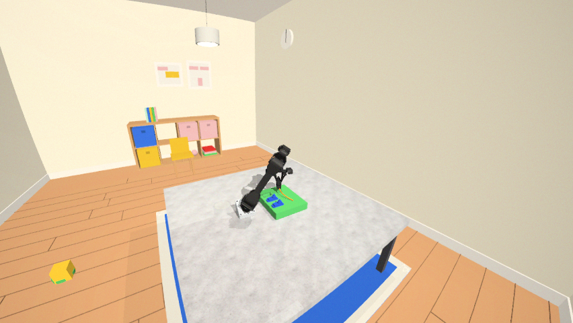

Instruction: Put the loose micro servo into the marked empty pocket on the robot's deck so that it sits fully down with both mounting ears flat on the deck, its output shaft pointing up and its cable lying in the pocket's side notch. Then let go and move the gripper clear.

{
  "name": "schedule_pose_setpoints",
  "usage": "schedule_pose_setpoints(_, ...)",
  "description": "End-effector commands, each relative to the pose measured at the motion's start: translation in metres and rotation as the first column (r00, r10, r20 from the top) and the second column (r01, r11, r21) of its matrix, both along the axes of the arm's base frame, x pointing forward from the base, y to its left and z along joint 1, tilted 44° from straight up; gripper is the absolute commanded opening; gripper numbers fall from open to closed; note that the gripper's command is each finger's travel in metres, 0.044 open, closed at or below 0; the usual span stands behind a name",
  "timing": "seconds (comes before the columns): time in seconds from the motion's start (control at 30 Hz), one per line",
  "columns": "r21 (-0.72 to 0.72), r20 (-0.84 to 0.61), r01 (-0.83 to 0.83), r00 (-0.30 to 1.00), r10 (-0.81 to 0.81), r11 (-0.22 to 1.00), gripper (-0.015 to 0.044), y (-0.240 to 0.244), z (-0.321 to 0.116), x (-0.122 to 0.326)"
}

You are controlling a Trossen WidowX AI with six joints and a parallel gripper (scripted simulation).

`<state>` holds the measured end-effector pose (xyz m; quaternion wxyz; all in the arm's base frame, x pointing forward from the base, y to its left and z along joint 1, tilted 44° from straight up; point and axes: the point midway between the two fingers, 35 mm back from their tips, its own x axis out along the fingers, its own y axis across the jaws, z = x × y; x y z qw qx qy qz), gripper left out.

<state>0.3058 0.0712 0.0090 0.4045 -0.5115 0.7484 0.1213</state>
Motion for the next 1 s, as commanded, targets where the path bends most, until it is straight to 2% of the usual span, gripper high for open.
schedule_pose_setpoints(0.0,-0.012,0.079,0.089,0.993,-0.088,0.996,0.0000,0.0005,0.0000,-0.0001)
schedule_pose_setpoints(0.23,-0.020,0.241,0.265,0.937,-0.252,0.964,0.0000,0.0005,0.0000,-0.0002)
schedule_pose_setpoints(0.47,0.002,0.395,0.431,0.829,-0.397,0.902,0.0000,0.0005,0.0000,-0.0002)
schedule_pose_setpoints(0.97,0.139,0.659,0.712,0.452,-0.601,0.688,0.0000,0.0005,0.0000,-0.0002)
